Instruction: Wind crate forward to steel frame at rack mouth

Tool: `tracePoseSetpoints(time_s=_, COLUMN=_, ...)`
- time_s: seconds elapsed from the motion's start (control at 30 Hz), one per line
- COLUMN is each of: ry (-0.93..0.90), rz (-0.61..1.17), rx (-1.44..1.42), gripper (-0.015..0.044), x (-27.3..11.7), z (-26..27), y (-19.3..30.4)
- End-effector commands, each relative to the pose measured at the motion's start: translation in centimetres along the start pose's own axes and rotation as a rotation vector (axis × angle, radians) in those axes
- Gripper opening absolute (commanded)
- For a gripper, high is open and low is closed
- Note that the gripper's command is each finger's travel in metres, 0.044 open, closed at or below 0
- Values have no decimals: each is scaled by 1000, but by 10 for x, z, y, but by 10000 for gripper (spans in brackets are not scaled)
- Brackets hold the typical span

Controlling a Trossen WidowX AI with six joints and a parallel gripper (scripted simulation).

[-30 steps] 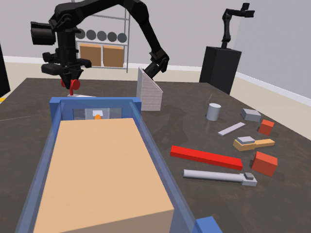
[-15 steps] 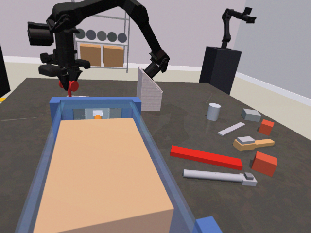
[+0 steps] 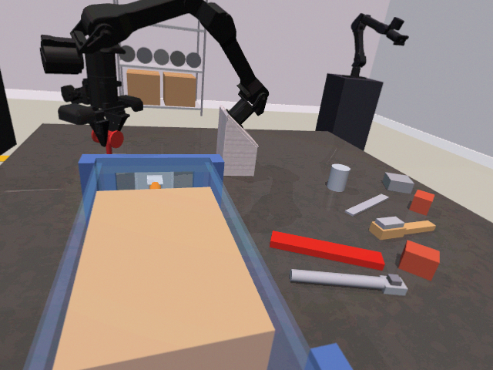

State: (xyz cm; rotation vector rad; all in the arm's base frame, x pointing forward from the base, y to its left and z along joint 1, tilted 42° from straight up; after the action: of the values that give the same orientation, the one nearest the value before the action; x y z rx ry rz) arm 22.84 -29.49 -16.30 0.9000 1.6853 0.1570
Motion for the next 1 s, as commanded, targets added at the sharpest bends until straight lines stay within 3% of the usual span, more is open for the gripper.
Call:
tracePoseSetpoints(time_s=0.0, ry=-22, rz=25, rx=-30, gripper=0, x=5, z=17, y=19)
tracePoseSetpoints(time_s=0.97, ry=-22, rz=28, rx=-31, gripper=0, x=4, z=36, y=58)
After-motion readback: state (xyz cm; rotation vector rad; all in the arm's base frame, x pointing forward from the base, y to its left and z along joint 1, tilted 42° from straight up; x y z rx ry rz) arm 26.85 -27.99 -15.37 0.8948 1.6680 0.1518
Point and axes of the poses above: the point midway between the two fingers, 35 mm back from their tips, its own x axis out along the fingers, its own z axis across the jaws, y = z × x, the point moved 6 cm from there along -x, back along the fingers, and after that the axes turned 5 degrees about -x, right-handed, at the moved point
